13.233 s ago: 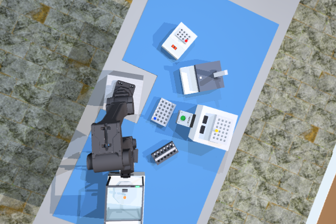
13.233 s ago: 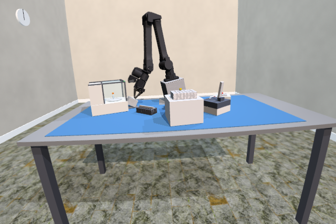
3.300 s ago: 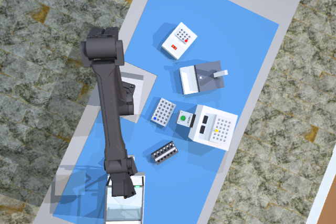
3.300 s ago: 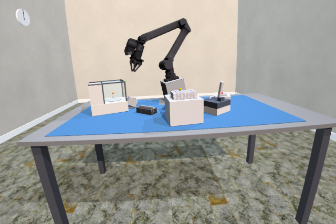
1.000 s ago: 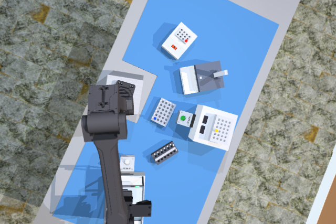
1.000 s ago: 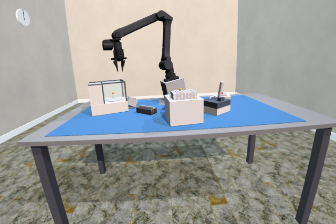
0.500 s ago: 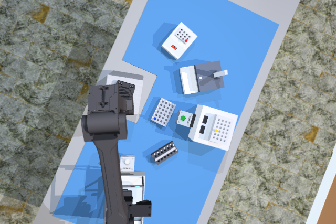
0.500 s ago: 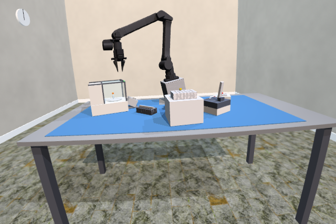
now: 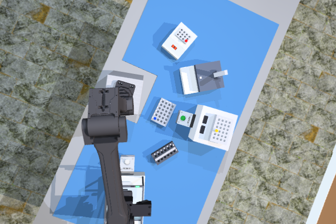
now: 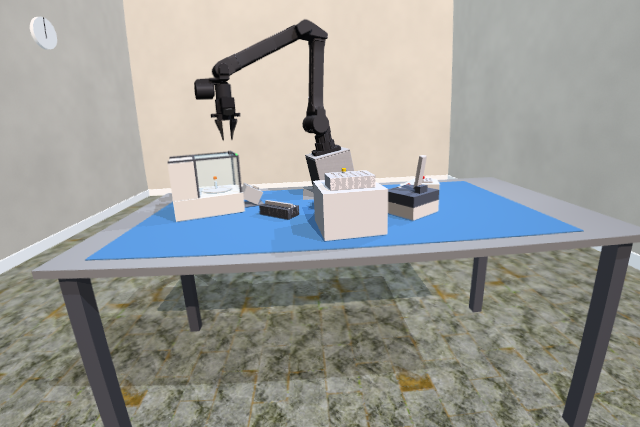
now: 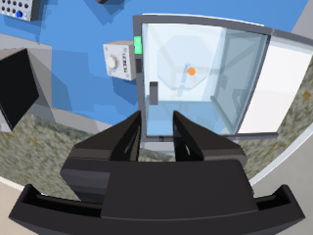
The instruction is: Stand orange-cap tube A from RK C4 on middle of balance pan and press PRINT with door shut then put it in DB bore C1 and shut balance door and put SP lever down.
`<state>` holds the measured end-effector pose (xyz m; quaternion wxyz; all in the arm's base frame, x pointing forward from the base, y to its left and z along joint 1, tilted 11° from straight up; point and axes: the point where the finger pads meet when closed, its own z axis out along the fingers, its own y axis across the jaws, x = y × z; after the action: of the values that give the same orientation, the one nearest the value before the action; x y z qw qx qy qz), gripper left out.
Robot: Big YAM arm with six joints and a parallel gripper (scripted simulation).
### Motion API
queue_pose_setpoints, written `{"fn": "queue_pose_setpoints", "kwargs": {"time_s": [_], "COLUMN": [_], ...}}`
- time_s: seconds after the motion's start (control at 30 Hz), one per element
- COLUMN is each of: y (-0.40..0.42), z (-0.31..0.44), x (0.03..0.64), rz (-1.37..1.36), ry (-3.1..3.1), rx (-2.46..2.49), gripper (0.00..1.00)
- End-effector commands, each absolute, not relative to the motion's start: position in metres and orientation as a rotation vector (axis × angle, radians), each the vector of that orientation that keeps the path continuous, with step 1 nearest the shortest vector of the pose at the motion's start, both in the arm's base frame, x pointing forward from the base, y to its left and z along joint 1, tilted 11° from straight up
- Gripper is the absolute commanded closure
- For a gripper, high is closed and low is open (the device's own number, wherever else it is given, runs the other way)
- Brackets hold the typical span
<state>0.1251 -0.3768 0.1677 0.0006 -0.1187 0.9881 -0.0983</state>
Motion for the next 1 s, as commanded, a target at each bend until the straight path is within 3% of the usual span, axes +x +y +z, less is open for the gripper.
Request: {"fn": "queue_pose_setpoints", "kwargs": {"time_s": [0.0, 0.97], "y": [-0.381, -0.388], "z": [0.159, 0.129], "x": [0.122, 0.124], "rz": [-0.304, -0.344], "ry": [3.104, 3.093], "rx": [-0.379, -0.381], "gripper": [0.7, 0.7]}}
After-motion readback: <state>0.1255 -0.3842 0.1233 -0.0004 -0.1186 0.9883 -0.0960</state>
